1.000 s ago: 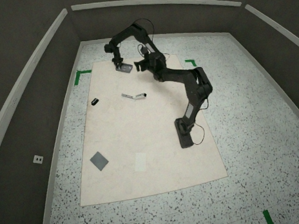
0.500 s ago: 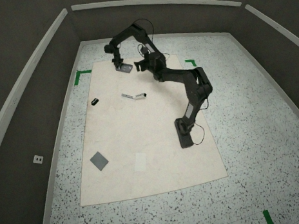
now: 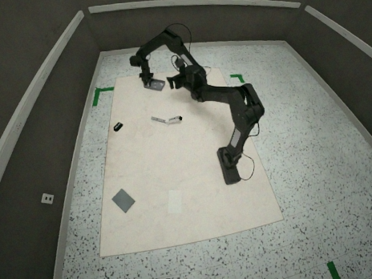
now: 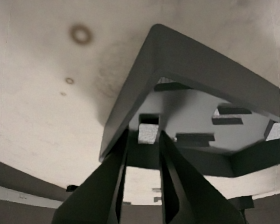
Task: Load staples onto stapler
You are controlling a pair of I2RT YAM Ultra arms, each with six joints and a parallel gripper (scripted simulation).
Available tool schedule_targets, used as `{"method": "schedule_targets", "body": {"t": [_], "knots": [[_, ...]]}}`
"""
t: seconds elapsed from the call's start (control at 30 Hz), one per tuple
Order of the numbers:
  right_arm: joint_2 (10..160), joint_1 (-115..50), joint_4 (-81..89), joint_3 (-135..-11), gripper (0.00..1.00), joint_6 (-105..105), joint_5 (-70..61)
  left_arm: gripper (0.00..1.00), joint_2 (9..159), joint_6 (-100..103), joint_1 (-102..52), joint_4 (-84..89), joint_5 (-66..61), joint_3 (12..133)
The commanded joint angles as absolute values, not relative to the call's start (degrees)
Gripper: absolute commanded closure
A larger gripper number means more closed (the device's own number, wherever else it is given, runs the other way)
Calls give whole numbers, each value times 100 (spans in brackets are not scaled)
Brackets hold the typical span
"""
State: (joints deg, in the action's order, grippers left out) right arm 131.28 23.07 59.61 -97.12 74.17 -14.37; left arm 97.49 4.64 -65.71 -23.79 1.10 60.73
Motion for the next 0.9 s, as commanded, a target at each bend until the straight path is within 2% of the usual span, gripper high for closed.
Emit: {"method": "schedule_targets", "body": {"t": [0.0, 0.03, 0.1, 0.13, 0.27, 0.3, 0.37, 0.57, 0.6, 0.87], "knots": [[13173, 2316, 6079, -9843, 73, 7388, -1467, 0, 9696, 460, -6545, -2432, 102, 6071], [13173, 2316, 6079, -9843, 78, 7388, -1467, 0, 9696, 460, -6545, -2432, 102, 6071], [13173, 2316, 6079, -9843, 78, 7388, -1467, 0, 9696, 460, -6545, -2432, 102, 6071], [13173, 2316, 6079, -9843, 82, 7388, -1467, 0, 9696, 460, -6545, -2432, 102, 6071], [13173, 2316, 6080, -9843, 82, 7388, -1467, 0, 9696, 460, -6545, -2432, 102, 6071], [13123, 2310, 6010, -9784, 86, 7408, -1446, 0, 9696, 460, -6545, -2432, 102, 6071], [13123, 2310, 6010, -9784, 86, 7408, -1446, 0, 9696, 460, -6545, -2432, 102, 6071], [13123, 2310, 6010, -9784, 95, 7408, -1446, 0, 9696, 460, -6545, -2432, 102, 6071], [13123, 2310, 6010, -9784, 99, 7408, -1446, 0, 9696, 460, -6545, -2432, 102, 6071], [13123, 2310, 6010, -9784, 100, 7408, -1446, 0, 9696, 460, -6545, -2432, 102, 6071]]}}
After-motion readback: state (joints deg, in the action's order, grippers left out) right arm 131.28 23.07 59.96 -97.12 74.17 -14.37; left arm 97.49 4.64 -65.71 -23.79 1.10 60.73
